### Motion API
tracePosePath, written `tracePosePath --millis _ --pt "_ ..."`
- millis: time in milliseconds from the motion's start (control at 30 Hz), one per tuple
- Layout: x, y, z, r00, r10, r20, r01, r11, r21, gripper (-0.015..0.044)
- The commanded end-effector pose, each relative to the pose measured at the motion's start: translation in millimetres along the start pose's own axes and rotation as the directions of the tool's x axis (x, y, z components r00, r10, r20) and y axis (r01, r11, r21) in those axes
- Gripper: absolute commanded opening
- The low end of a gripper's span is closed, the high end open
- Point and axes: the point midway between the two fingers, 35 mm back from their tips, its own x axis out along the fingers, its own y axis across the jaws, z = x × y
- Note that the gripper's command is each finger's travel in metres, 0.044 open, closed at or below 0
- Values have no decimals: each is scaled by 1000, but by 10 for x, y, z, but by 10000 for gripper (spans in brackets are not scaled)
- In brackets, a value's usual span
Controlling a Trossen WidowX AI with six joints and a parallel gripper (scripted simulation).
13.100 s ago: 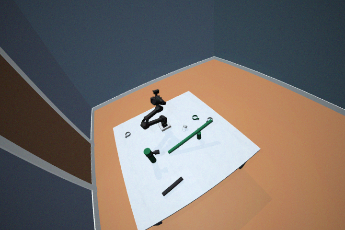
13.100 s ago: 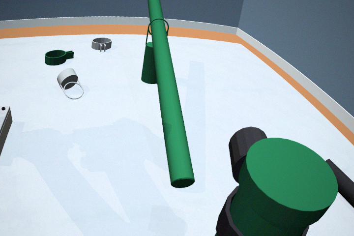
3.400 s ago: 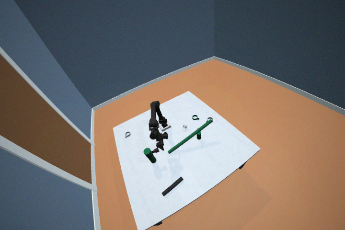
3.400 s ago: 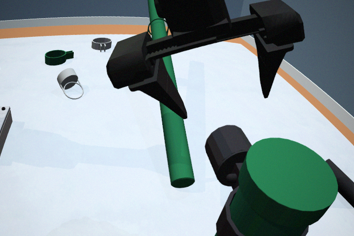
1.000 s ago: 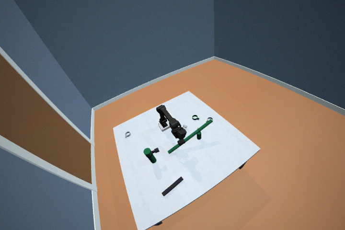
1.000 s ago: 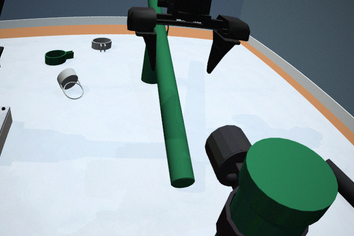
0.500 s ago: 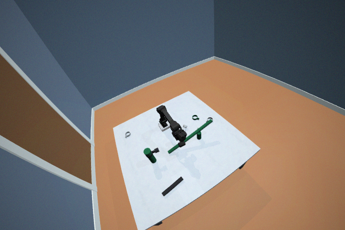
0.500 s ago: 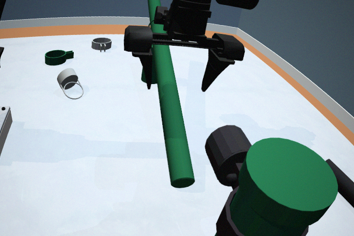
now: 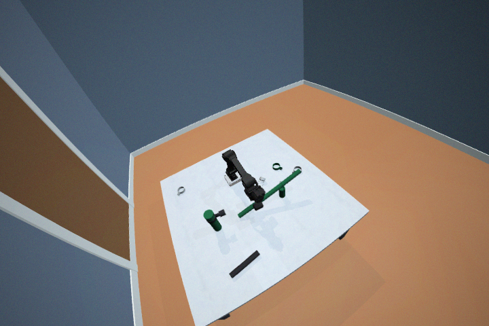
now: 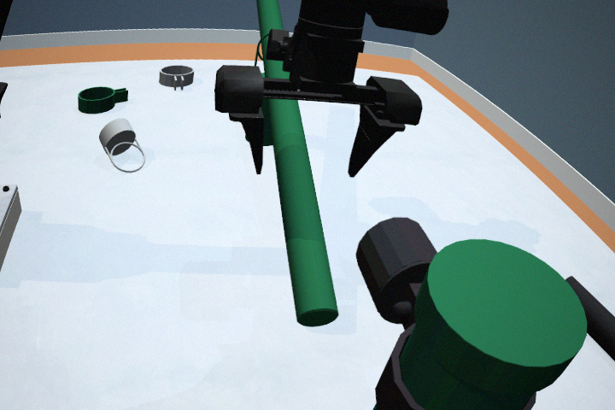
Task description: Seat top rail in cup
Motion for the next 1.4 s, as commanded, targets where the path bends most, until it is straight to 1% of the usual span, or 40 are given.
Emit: tracePosePath --millis 0,600,767,1100,1367 --pt "103 27 4 1000 13 3 -13 1000 -6 440" --pt "393 45 3 1000 14 3 -14 1000 -7 440" --pt "416 47 2 1000 14 3 -14 1000 -7 440" --pt "416 46 3 1000 14 3 -14 1000 -7 177" --pt "416 46 3 1000 14 3 -14 1000 -7 124"
